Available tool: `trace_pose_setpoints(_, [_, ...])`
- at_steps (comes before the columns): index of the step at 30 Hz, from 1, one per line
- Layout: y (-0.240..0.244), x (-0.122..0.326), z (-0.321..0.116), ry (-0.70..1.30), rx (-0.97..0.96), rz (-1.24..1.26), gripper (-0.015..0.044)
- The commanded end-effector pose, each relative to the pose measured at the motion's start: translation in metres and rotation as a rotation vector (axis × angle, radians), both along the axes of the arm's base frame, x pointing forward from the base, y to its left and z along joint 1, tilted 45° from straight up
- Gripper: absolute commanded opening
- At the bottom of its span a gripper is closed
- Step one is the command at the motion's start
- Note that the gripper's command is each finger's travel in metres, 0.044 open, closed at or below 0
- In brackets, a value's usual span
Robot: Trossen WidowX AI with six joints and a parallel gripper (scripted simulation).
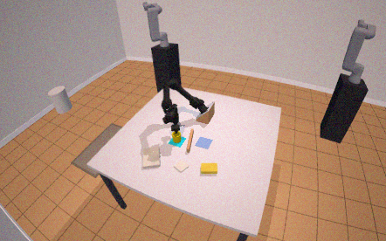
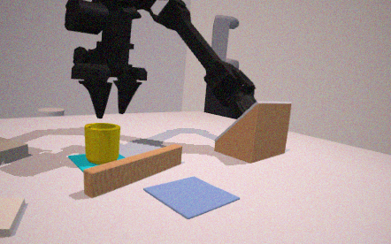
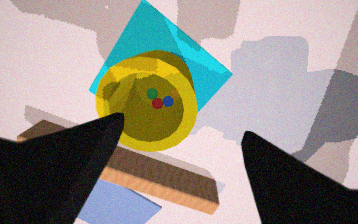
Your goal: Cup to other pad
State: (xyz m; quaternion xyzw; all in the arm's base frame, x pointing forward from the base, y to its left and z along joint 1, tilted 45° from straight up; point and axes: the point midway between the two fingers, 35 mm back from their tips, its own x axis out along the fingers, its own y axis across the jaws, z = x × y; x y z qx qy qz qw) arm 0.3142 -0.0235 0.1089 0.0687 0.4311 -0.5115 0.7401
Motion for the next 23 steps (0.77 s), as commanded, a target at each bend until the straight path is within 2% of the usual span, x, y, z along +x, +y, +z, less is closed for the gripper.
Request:
trace_pose_setpoints(1, [0.005, 0.0, 0.005, -0.001, 0.002, 0.0, 0.044])
trace_pose_setpoints(17, [0.043, -0.005, 0.043, -0.002, 0.007, -0.002, 0.044])
trace_pose_setpoints(23, [0.042, -0.004, 0.042, -0.002, 0.003, 0.003, 0.044])
